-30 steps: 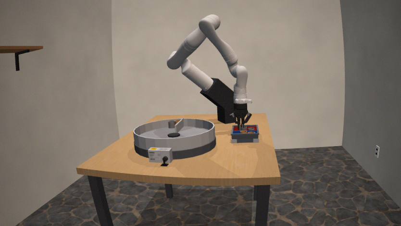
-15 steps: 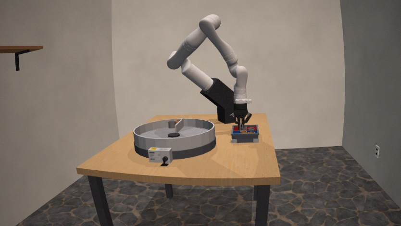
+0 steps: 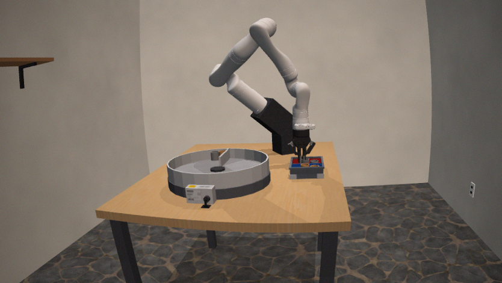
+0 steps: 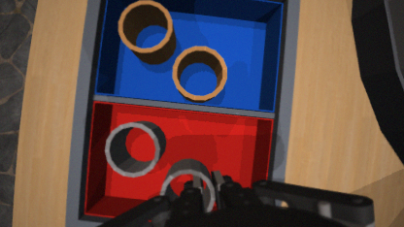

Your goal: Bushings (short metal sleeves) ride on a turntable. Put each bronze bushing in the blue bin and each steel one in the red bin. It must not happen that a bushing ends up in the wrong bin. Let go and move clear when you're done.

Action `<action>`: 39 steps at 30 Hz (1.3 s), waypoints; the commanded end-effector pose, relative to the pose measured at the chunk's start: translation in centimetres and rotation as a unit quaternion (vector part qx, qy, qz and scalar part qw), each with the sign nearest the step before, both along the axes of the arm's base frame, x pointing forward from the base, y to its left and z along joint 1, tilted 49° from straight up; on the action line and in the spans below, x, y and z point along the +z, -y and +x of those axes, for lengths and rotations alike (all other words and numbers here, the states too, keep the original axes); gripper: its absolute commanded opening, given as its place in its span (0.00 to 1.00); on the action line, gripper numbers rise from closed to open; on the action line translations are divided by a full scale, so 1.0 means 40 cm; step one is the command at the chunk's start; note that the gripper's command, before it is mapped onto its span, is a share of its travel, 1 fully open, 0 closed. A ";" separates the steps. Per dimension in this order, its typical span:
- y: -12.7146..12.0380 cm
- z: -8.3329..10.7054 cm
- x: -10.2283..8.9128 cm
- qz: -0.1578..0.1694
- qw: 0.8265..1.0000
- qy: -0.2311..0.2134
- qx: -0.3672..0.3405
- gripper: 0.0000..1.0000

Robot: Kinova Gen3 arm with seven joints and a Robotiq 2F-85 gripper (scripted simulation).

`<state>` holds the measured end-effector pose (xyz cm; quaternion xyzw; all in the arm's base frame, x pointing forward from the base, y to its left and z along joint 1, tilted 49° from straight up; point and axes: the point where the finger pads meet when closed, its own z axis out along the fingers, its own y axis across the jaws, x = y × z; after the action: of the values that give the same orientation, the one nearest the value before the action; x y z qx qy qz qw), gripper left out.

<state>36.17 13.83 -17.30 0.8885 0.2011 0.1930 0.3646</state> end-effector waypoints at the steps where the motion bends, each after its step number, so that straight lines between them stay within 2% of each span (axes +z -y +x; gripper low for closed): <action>1: 0.003 -0.001 0.000 -0.001 1.000 0.000 0.003 0.00; 4: 0.003 -0.001 0.000 -0.001 1.000 0.000 0.003 0.00; 5: -0.003 0.000 0.000 0.001 1.000 0.000 0.001 0.19; 39: -0.003 0.000 0.000 0.001 1.000 0.000 0.001 0.19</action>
<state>36.17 13.85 -17.30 0.8884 0.2014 0.1931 0.3645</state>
